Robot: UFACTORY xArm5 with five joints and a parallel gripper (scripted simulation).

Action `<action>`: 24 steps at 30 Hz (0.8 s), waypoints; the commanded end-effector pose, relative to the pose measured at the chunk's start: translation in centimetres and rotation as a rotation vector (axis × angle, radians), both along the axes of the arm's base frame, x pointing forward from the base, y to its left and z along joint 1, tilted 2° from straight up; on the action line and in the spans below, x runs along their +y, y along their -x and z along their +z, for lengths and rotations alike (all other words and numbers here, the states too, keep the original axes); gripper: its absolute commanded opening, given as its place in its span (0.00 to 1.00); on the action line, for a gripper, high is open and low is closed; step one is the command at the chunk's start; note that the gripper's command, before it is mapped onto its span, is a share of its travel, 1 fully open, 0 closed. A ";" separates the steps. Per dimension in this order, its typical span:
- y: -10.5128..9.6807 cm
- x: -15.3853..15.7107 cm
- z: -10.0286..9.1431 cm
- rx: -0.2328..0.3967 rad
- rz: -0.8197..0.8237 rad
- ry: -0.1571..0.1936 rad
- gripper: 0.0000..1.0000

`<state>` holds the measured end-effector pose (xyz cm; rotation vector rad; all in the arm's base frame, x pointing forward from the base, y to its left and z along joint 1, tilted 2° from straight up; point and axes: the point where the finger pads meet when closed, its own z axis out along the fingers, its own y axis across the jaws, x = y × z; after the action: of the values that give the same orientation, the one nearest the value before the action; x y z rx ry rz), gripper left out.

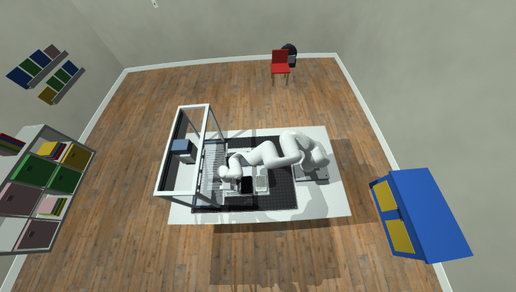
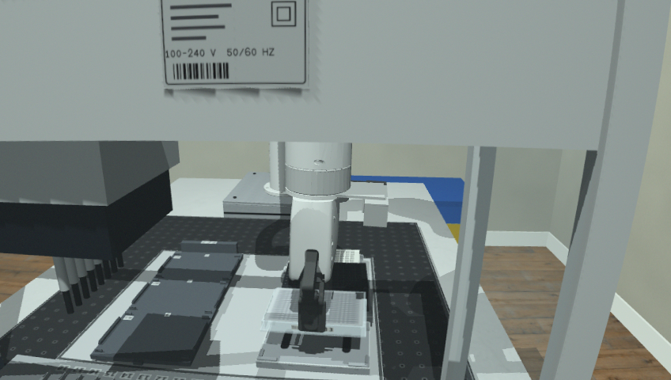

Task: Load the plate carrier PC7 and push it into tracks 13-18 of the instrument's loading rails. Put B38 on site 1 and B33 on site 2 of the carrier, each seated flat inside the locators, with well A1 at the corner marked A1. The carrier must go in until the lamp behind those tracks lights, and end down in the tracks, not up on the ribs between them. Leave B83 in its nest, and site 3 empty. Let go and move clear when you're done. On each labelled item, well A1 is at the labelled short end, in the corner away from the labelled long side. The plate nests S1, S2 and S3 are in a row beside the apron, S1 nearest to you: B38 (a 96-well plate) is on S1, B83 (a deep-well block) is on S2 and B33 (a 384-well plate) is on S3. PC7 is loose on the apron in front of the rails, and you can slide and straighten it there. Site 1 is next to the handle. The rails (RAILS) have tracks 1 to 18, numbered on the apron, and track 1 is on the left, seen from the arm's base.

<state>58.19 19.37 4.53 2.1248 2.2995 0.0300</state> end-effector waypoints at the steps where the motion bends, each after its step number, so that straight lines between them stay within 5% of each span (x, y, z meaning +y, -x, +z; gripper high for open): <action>1: -0.1 0.0 0.6 0.000 0.000 -0.016 0.00; 24: -0.1 0.0 4.0 0.000 0.000 -0.016 0.00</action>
<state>58.10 19.29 7.80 2.1253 2.3000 0.0278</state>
